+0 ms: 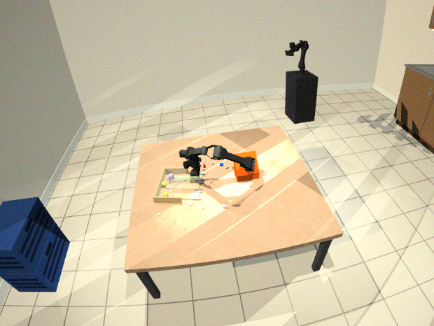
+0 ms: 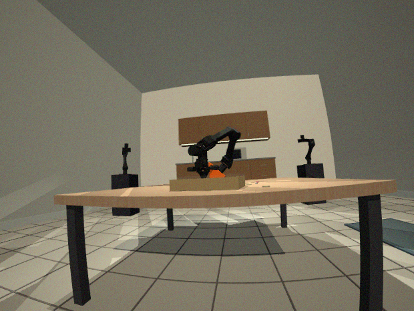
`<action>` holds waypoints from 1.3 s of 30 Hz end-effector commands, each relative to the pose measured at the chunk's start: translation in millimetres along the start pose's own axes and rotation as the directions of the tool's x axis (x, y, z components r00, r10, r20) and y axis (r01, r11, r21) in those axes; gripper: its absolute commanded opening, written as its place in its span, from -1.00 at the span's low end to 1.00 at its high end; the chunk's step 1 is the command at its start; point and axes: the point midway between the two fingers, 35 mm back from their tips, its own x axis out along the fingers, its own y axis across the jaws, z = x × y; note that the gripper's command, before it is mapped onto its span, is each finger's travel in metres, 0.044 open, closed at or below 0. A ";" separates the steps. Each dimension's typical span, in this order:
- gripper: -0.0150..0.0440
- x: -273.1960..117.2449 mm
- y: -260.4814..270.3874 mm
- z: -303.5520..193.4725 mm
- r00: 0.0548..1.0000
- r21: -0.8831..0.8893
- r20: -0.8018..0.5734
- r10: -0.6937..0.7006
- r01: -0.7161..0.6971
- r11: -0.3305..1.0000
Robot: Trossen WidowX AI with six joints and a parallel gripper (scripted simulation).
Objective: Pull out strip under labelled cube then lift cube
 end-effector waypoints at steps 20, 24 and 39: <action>-0.49 17.2 1.1 -3.8 1.000 0.007 -0.002 0.007 -0.007 1.000; -0.49 17.2 1.1 -3.8 1.000 0.007 -0.002 0.007 -0.007 1.000; -0.49 18.5 1.2 -3.8 1.000 0.007 -0.002 0.007 -0.007 1.000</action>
